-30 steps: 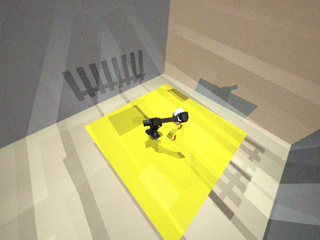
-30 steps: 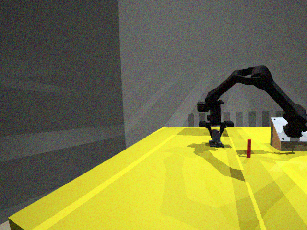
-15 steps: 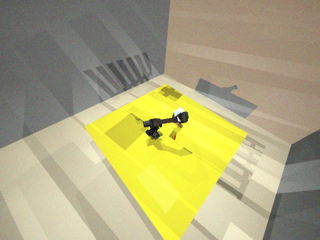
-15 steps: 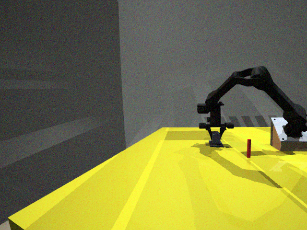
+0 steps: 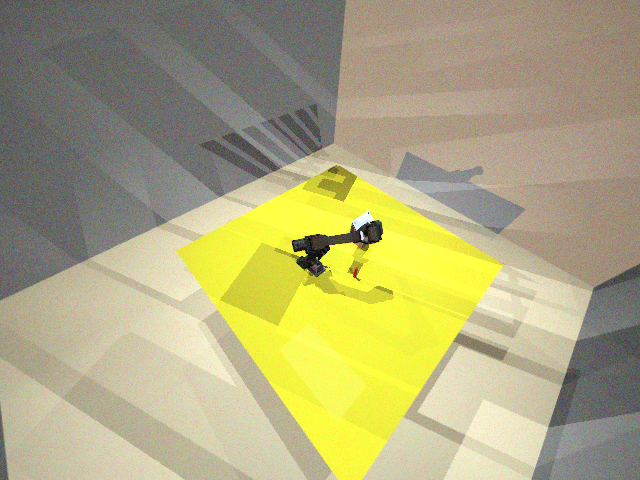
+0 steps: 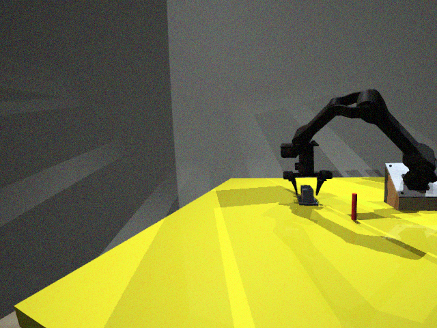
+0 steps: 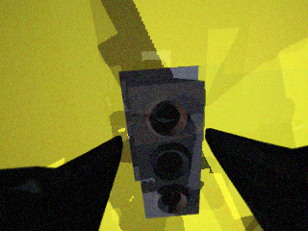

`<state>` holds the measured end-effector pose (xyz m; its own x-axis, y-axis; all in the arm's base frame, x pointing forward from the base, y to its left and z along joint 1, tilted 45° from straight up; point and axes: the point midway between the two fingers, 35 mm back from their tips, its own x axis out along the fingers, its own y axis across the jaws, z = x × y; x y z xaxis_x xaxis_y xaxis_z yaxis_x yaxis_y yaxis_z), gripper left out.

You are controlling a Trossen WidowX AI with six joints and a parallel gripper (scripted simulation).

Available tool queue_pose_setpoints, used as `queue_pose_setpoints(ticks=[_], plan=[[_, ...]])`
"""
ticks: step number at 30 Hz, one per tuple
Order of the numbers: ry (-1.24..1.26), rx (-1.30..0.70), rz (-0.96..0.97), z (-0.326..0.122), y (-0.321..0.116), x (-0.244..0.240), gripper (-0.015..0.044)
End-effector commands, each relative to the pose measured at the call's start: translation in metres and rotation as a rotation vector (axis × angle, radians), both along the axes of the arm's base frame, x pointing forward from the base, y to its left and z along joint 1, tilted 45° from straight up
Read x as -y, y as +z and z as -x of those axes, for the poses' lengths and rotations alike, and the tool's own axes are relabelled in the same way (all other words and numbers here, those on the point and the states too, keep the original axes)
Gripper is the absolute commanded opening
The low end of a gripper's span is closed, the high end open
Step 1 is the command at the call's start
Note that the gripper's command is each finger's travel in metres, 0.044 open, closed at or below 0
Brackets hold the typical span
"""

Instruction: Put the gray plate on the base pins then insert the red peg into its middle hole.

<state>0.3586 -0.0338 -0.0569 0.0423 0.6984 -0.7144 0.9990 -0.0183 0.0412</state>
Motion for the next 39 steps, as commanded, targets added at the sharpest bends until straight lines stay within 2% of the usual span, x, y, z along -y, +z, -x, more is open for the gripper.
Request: queue_pose_setpoints(ticks=[1,6,13,21,23,29,39], plan=[[0.002,0.001,0.001,0.000,0.000,0.000,0.0440],[0.001,0.001,0.002,-0.001,0.007,0.008,0.0440],[0.000,-0.003,0.001,0.004,0.081,0.081,0.0440],[0.000,-0.002,0.001,0.000,0.083,0.084,0.0440],[0.014,0.010,0.002,0.003,0.091,0.078,0.0440],[0.132,0.124,0.010,0.033,0.151,0.029,0.0440],[0.335,0.319,0.012,0.116,0.210,-0.048,0.0440]])
